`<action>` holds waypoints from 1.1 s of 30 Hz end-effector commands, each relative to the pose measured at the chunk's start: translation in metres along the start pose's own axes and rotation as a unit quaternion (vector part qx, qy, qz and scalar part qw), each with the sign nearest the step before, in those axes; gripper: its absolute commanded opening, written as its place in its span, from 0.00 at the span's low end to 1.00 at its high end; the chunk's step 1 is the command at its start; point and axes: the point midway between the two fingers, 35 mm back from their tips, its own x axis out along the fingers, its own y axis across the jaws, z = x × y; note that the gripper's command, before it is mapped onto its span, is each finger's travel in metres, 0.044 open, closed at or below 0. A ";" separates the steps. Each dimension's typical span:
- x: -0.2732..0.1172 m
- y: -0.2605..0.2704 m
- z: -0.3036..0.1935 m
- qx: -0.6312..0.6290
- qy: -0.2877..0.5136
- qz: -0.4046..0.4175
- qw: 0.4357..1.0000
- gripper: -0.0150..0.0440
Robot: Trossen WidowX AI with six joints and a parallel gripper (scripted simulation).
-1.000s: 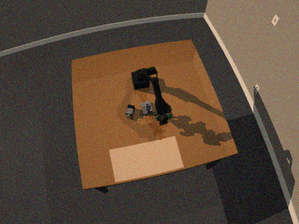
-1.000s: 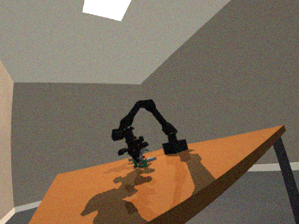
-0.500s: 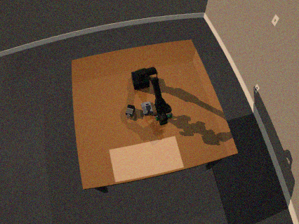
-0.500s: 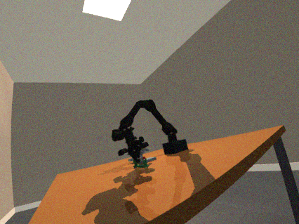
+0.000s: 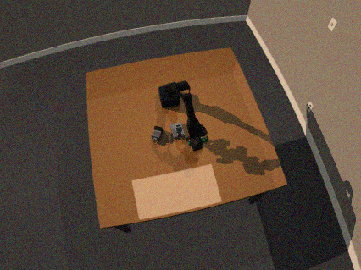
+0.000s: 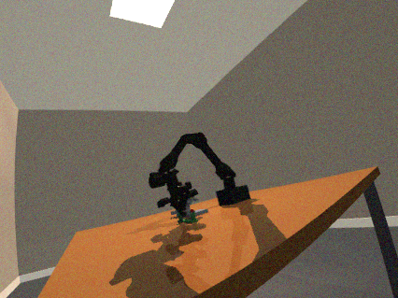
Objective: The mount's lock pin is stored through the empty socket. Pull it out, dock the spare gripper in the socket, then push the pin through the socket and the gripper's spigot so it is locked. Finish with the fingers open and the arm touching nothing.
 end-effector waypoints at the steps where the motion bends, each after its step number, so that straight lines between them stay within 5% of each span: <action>1: 0.005 0.001 -0.002 0.000 0.001 0.005 1.000 0.25; 10: 0.000 0.000 0.000 0.000 0.000 0.000 1.000 0.25; 27: -0.012 0.003 0.002 0.001 0.001 0.005 1.000 1.00; 33: -0.019 0.008 0.002 0.005 0.002 0.018 1.000 1.00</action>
